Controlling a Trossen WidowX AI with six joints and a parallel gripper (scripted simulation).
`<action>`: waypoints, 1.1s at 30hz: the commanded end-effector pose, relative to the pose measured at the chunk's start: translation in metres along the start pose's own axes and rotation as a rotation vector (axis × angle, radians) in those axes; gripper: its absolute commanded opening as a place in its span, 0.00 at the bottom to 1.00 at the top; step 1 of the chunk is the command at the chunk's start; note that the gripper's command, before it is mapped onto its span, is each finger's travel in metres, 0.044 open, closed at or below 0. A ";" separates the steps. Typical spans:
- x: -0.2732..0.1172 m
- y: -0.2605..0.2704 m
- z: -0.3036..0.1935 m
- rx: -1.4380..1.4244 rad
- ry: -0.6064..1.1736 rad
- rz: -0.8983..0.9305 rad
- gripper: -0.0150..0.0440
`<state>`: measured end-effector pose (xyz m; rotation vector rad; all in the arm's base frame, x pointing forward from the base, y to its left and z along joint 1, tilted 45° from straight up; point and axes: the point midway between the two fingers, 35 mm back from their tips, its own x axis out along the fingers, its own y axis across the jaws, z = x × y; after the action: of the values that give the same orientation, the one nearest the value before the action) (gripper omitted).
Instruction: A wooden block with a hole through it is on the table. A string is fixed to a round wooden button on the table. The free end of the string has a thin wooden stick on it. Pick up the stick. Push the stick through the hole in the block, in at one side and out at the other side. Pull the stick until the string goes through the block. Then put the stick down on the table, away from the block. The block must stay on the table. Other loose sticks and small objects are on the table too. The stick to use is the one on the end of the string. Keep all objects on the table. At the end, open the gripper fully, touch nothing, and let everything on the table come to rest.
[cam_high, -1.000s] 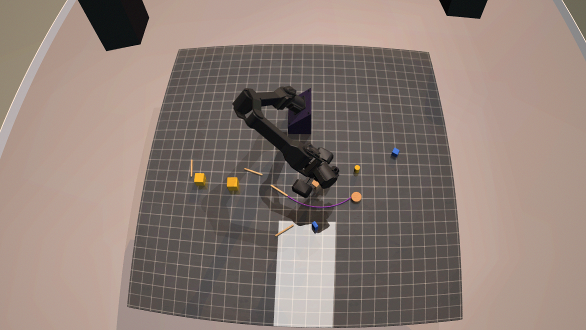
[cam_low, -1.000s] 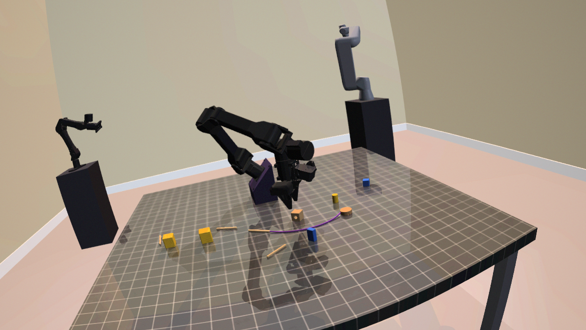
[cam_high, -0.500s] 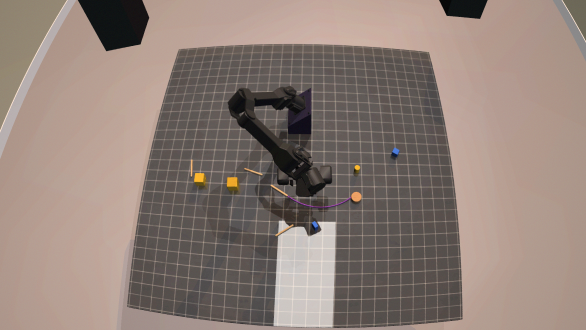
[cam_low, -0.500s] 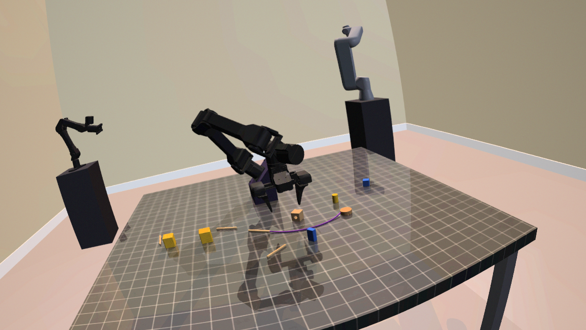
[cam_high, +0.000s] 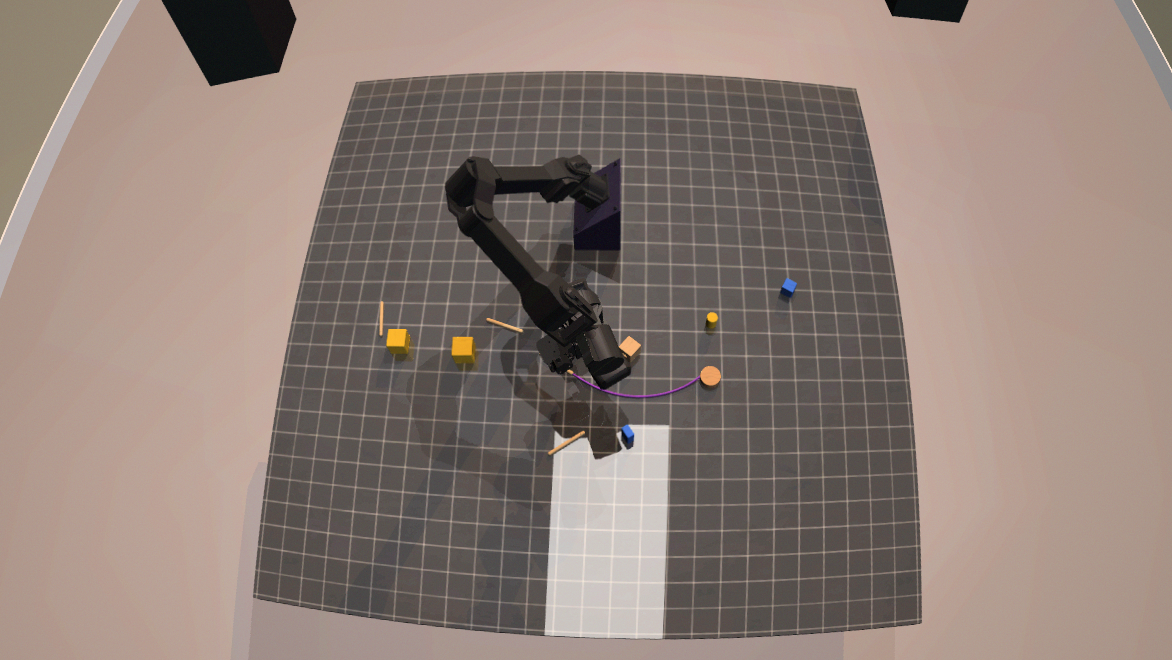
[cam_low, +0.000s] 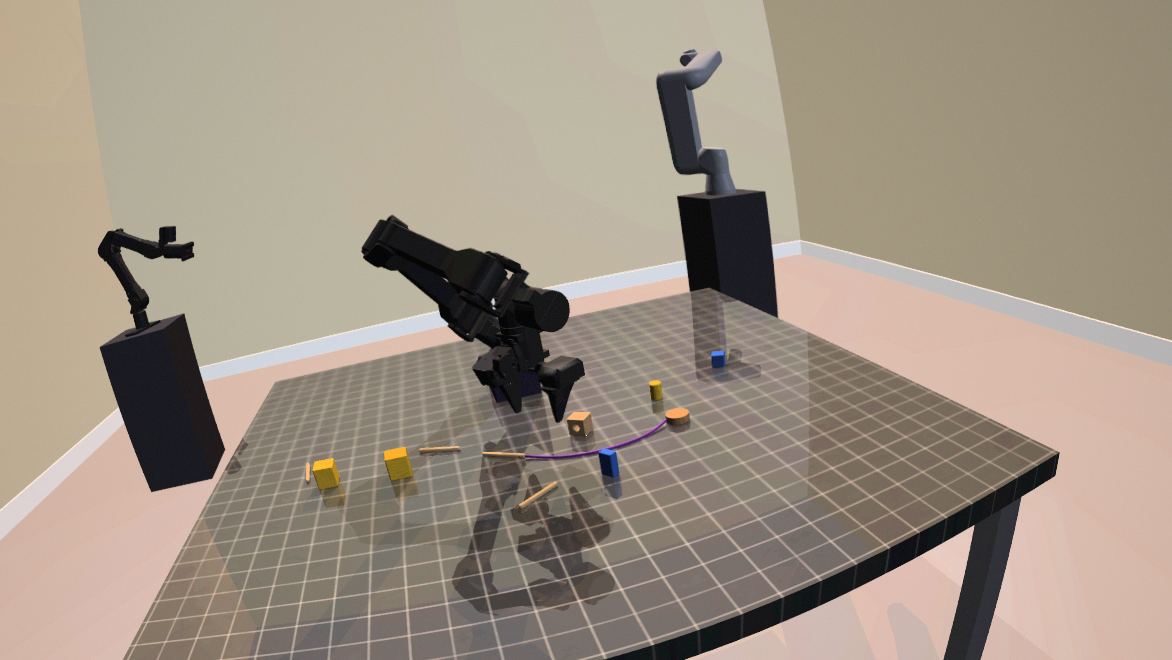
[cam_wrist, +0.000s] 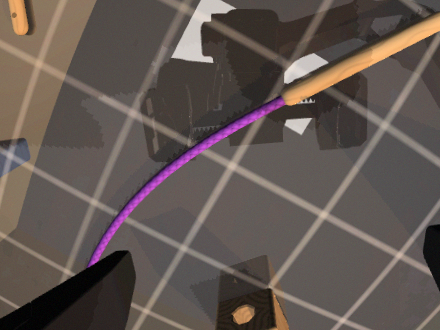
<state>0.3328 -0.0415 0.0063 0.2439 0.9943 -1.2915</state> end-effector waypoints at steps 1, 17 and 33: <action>-0.002 -0.014 0.033 0.931 -0.021 0.001 1.00; -0.002 -0.017 0.039 1.167 -0.023 0.004 1.00; -0.002 -0.017 0.039 1.167 -0.023 0.004 0.47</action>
<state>0.3368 -0.0706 0.0355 1.1049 0.1144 -1.7400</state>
